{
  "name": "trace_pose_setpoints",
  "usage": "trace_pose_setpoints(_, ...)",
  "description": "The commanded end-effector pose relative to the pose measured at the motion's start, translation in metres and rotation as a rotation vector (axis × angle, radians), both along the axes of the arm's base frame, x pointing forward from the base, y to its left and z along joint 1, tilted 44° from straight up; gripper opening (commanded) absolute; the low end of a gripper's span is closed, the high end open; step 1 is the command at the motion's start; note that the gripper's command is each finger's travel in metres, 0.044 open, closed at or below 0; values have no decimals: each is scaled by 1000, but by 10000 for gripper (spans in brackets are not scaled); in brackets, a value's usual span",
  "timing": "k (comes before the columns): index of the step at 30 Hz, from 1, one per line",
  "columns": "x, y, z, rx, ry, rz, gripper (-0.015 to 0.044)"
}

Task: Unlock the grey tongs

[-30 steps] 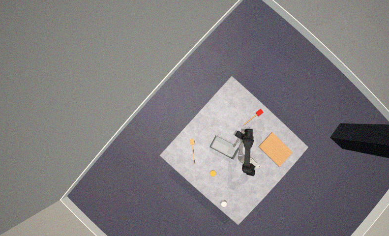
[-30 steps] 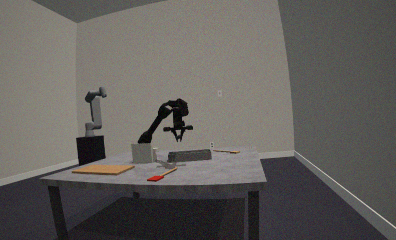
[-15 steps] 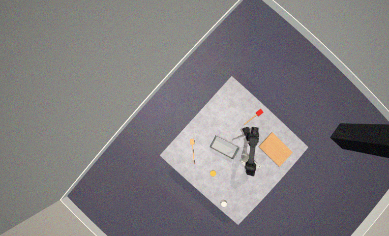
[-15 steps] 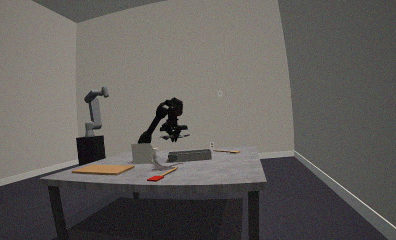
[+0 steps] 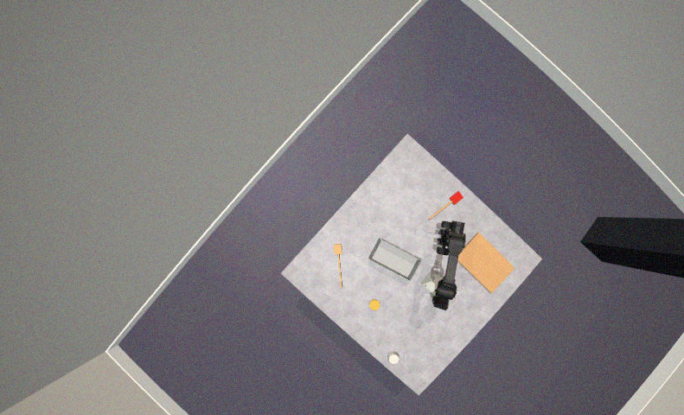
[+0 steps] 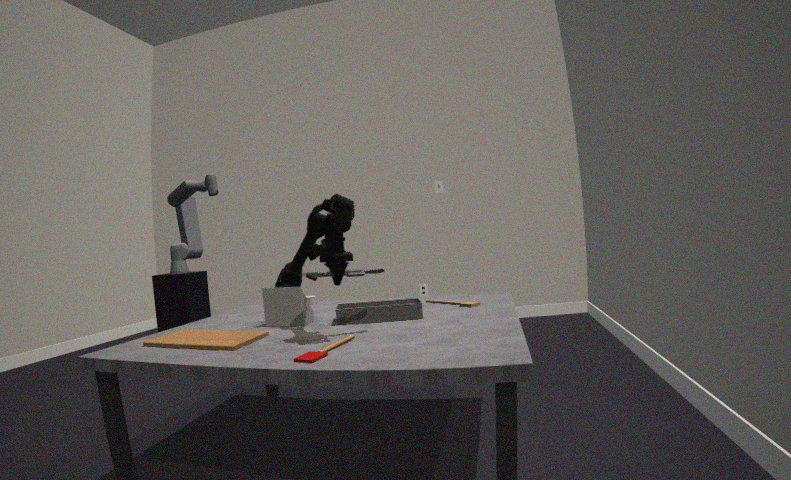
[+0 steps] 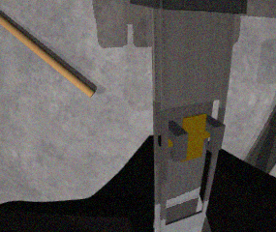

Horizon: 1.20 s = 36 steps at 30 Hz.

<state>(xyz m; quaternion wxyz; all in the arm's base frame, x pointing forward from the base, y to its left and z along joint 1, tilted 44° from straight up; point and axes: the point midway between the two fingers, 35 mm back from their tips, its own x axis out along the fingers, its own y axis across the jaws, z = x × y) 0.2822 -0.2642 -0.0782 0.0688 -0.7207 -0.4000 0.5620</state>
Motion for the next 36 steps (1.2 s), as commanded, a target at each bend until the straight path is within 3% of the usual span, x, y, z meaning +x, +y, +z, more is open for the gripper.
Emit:
trace_pose_setpoints(1,-8,-10,-4,3,95,-115,-150)
trace_pose_setpoints(26,-58,-41,-41,81,749,-839,-150)
trace_pose_setpoints(36,-76,-51,-44,73,744,-842,-150)
